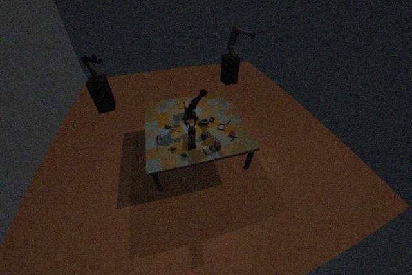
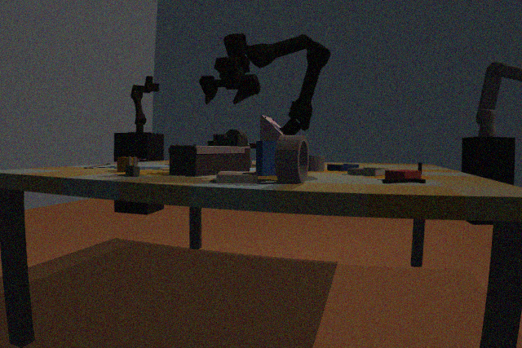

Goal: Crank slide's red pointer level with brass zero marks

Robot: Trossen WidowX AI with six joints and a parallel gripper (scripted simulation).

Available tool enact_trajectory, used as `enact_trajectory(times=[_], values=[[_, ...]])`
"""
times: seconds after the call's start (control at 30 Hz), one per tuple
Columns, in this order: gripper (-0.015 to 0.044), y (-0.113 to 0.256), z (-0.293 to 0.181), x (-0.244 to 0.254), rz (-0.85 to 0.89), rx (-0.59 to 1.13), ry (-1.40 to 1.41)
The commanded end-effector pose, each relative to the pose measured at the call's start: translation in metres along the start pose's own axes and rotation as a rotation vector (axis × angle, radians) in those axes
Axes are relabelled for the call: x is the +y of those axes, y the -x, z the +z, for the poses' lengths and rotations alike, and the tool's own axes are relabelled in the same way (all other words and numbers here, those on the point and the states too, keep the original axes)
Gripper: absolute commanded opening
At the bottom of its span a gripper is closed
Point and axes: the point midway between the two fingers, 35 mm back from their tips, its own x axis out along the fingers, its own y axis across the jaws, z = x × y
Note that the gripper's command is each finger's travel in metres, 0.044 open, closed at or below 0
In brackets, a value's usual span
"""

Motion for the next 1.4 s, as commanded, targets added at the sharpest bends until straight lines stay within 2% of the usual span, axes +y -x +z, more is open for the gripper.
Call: enact_trajectory(times=[0.0,0.23,0.87,1.17,1.37], values=[[0.044,-0.007,0.002,-0.002,0.01,0.008,0.008],[0.044,-0.049,-0.035,0.001,0.013,0.008,0.008],[0.044,-0.05,-0.036,0.001,0.013,0.008,0.008],[0.044,-0.007,0.002,-0.001,0.015,0.007,0.013],[0.044,0.005,-0.005,0.007,0.005,0.0,-0.004]])
